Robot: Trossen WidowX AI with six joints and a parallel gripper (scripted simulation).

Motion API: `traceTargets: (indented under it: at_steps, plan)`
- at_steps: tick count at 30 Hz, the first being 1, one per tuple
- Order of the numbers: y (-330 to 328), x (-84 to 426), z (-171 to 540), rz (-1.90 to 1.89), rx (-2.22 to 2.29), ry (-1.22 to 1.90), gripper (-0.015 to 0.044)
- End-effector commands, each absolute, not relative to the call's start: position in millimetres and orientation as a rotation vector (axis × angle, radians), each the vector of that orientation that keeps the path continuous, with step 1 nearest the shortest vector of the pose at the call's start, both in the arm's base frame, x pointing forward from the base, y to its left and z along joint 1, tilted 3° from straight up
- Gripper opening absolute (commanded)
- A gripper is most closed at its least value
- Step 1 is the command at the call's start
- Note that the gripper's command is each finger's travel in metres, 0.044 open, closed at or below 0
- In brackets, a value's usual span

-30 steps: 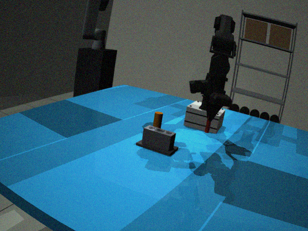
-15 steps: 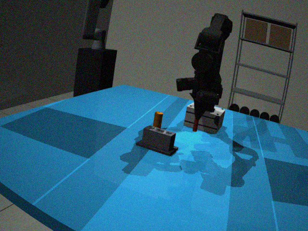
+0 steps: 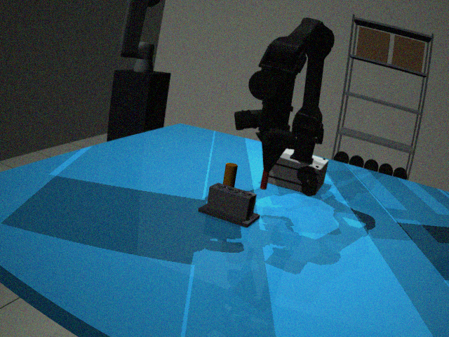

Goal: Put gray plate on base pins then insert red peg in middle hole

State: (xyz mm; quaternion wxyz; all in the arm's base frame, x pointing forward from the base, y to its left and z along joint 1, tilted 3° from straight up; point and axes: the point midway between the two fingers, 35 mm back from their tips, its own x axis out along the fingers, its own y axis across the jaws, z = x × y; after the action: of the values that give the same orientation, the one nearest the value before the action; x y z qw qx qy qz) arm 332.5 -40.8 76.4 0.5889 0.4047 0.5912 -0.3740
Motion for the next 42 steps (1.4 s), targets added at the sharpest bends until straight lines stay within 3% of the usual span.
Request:
traceTargets:
  at_steps: [1, 19, 42]
  plan:
    - [-51.6, 336.0, 76.2, -0.866, 0.942, 1.378, 0.0000]
    - [-104.0, 341.0, 72.7, -0.867, 0.941, 1.376, 0.0000]
    - [-104.6, 341.3, 72.7, -0.867, 0.941, 1.375, 0.0000]
